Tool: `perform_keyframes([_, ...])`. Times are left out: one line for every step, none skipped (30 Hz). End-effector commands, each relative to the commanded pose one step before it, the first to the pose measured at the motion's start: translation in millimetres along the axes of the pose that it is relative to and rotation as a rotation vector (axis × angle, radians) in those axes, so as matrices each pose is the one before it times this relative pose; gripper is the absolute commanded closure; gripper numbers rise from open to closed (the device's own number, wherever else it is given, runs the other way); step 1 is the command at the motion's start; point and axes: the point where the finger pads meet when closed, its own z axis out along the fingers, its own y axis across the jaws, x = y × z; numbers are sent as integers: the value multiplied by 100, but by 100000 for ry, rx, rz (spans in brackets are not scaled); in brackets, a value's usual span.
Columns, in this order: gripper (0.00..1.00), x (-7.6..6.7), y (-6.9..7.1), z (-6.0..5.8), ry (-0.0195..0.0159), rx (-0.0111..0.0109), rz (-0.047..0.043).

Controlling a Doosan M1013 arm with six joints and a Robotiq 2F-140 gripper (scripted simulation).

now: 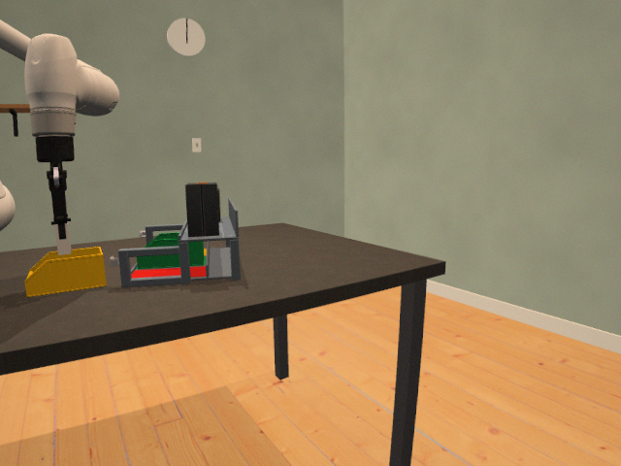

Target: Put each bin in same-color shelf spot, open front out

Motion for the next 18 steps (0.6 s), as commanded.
perform_keyframes([76, 0, 3, -2, -11, -16, -3])
perform_keyframes([76, 0, 0, 4, 0, 0, 0])
perform_keyframes([76, 0, 0, 7, 0, 0, 0])
perform_keyframes([76, 0, 0, 12, 0, 0, 0])
perform_keyframes([76, 0, 0, 0, 0, 0, 0])
perform_keyframes([76, 0, 0, 0, 0, 0, 0])
perform_keyframes([76, 0, 0, 17, 0, 0, 0])
perform_keyframes([76, 0, 0, 22, 0, 0, 0])
perform_keyframes([76, 0, 0, 29, 0, 0, 0])
perform_keyframes([76, 0, 0, 35, 0, 0, 0])
perform_keyframes([76, 0, 0, 42, 0, 0, 0])
perform_keyframes([76, 0, 0, 50, 0, 0, 0])
perform_keyframes([76, 0, 0, 57, 0, 0, 0])
perform_keyframes([76, 0, 0, 65, 0, 0, 0])
perform_keyframes([76, 0, 0, 72, 0, 0, 0])
perform_keyframes([76, 0, 0, 80, 0, 0, 0])
perform_keyframes([76, 0, 0, 86, 0, 0, 0])
perform_keyframes([76, 0, 0, 93, 0, 0, 0])
